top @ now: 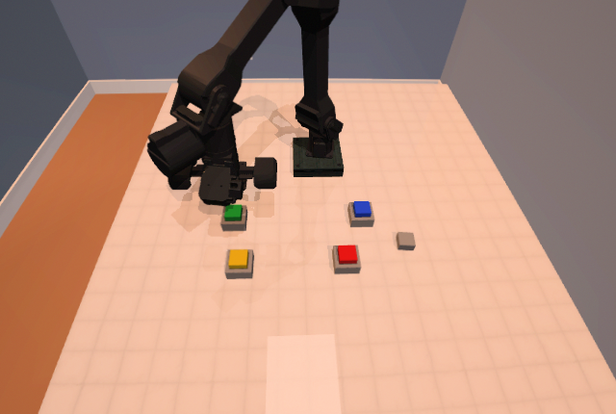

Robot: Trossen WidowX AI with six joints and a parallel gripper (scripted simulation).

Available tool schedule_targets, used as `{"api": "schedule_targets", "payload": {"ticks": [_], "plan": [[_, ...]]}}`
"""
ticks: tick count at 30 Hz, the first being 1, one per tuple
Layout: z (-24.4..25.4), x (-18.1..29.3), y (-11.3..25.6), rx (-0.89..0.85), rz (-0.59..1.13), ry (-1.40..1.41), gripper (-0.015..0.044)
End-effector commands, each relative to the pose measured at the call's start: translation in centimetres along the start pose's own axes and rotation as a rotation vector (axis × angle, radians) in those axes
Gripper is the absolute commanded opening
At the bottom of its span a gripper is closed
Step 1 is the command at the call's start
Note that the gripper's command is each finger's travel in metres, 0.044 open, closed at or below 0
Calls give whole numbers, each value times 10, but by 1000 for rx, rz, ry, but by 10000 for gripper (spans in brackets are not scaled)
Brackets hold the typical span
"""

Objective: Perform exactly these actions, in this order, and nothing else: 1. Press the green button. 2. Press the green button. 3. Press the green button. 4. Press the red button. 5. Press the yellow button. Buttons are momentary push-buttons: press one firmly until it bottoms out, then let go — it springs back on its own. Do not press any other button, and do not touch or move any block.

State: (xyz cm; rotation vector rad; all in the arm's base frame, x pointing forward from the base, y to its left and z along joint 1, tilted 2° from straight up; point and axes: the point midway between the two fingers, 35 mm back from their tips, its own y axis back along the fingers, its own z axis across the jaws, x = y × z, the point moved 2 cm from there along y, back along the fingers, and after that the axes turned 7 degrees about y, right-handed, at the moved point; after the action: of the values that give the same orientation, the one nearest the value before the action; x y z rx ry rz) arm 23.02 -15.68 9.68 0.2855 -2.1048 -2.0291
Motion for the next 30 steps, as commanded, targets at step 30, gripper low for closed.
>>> {"api": "schedule_targets", "payload": {"ticks": [30], "plan": [[1, 0, -36, -4, 0, 4, 20]]}}
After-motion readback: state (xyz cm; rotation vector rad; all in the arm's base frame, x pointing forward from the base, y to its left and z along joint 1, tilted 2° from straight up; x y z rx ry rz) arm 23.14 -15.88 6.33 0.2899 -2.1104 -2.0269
